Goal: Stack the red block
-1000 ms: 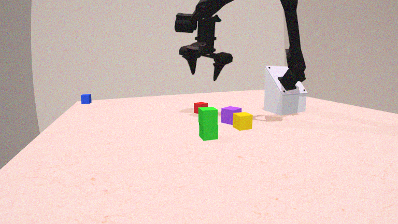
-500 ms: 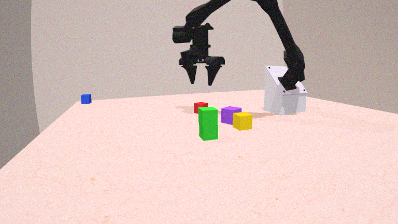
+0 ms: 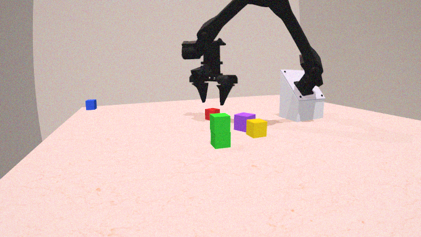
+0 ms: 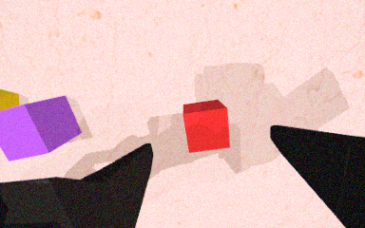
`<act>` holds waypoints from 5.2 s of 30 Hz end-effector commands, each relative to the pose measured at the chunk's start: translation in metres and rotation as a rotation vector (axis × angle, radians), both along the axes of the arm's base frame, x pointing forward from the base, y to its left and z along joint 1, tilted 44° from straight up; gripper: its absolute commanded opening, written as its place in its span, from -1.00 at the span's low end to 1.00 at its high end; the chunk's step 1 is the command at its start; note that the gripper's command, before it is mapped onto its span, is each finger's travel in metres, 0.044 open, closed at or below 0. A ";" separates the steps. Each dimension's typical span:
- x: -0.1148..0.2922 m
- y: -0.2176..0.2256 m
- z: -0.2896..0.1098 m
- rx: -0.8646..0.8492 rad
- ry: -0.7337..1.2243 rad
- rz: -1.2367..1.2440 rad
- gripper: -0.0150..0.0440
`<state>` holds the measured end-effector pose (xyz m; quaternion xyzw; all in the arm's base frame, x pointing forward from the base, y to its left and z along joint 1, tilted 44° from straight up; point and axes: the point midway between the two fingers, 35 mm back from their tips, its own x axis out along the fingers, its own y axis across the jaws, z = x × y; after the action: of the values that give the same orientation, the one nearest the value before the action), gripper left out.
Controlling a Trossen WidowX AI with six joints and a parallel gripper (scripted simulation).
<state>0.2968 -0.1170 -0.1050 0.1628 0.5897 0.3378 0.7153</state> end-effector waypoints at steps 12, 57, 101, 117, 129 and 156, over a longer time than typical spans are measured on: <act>0.001 0.013 -0.016 0.006 0.000 -0.013 1.00; 0.003 0.032 -0.035 0.008 -0.001 -0.012 0.29; -0.008 -0.049 0.050 0.003 0.001 -0.012 -0.49; 0.049 0.000 0.110 -0.023 0.005 -0.020 -0.49; 0.087 0.072 0.179 -0.014 0.000 -0.021 -0.49; 0.099 0.154 0.211 0.016 -0.003 -0.012 -0.49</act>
<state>0.3962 0.0293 0.1119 0.1675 0.5853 0.3377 0.7179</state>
